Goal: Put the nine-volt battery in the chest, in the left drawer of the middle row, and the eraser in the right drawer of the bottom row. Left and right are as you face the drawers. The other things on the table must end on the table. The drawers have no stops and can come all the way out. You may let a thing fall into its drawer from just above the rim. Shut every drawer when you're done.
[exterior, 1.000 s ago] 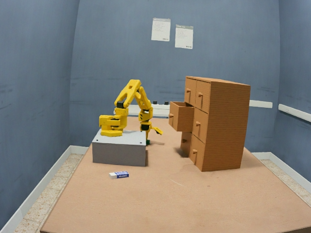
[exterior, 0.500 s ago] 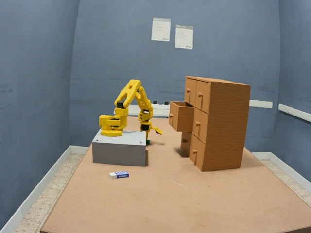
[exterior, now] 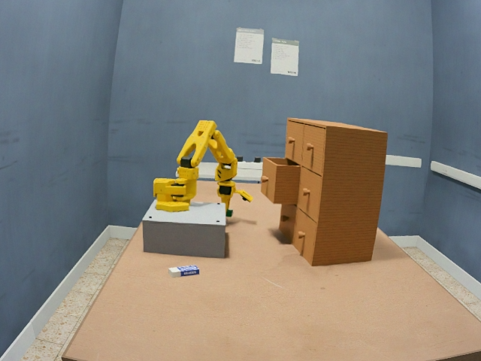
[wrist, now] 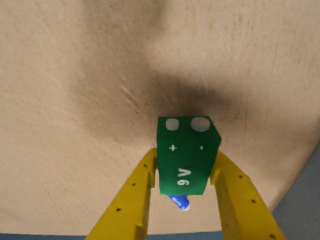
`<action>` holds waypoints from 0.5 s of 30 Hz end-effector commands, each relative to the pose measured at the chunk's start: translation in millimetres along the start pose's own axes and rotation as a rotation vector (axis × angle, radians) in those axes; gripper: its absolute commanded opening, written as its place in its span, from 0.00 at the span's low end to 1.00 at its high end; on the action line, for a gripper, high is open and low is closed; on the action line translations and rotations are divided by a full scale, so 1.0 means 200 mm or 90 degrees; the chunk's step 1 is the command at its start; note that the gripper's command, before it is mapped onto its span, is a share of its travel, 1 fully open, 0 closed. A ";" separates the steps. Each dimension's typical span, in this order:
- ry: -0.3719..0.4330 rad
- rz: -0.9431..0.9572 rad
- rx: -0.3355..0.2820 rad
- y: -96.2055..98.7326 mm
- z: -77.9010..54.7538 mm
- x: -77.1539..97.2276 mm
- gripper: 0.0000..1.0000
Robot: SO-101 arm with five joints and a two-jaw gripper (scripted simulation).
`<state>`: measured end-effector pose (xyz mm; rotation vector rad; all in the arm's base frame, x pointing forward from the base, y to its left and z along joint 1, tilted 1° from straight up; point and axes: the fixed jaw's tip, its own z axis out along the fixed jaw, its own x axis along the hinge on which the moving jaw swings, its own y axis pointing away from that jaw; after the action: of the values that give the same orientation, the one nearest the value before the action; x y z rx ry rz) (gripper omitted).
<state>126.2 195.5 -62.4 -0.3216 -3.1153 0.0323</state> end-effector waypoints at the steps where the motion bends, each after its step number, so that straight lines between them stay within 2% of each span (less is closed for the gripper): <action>1: -0.002 0.001 -0.006 0.00 -0.06 0.00 0.00; 11: -0.002 0.001 -0.006 -0.01 -0.16 0.00 0.00; 15: -0.002 0.001 -0.006 -0.01 -0.16 0.00 0.00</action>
<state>126.2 195.7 -35.4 -0.3218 -3.1175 0.0258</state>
